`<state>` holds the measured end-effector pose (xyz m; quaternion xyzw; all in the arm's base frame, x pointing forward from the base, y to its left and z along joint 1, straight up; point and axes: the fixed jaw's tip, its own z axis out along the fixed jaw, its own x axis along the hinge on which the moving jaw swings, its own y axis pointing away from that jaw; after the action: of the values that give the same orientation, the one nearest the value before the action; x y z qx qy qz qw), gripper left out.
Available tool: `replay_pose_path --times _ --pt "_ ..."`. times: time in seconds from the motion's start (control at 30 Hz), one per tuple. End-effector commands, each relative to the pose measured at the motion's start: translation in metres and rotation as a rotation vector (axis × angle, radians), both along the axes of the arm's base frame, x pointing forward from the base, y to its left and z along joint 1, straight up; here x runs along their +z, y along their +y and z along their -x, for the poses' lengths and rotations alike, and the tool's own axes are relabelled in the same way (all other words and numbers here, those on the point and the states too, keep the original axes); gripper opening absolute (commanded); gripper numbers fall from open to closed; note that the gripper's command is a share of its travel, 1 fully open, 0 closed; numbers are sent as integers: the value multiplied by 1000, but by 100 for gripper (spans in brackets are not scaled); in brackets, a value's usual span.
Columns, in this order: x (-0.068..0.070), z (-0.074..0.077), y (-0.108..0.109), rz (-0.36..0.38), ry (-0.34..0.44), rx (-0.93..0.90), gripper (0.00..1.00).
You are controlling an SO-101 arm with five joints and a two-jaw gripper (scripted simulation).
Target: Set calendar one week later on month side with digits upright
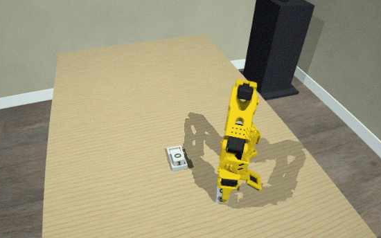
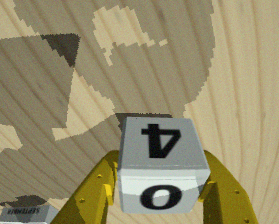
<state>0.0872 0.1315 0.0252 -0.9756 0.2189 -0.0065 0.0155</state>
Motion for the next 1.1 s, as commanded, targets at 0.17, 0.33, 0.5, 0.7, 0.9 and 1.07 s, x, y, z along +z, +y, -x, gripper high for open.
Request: replay_pose_path --times 0.17,0.33,0.5,0.7,0.9,1.07 --pt "-1 0 3 -13 -7 17 0" --pt "-4 0 3 -13 -7 17 0" --pt "-5 0 3 -13 -7 17 0" --pt "-5 0 3 -13 -7 17 4" --pt "-5 0 3 -13 -7 17 15" --pt "-5 0 3 -13 -7 17 17"
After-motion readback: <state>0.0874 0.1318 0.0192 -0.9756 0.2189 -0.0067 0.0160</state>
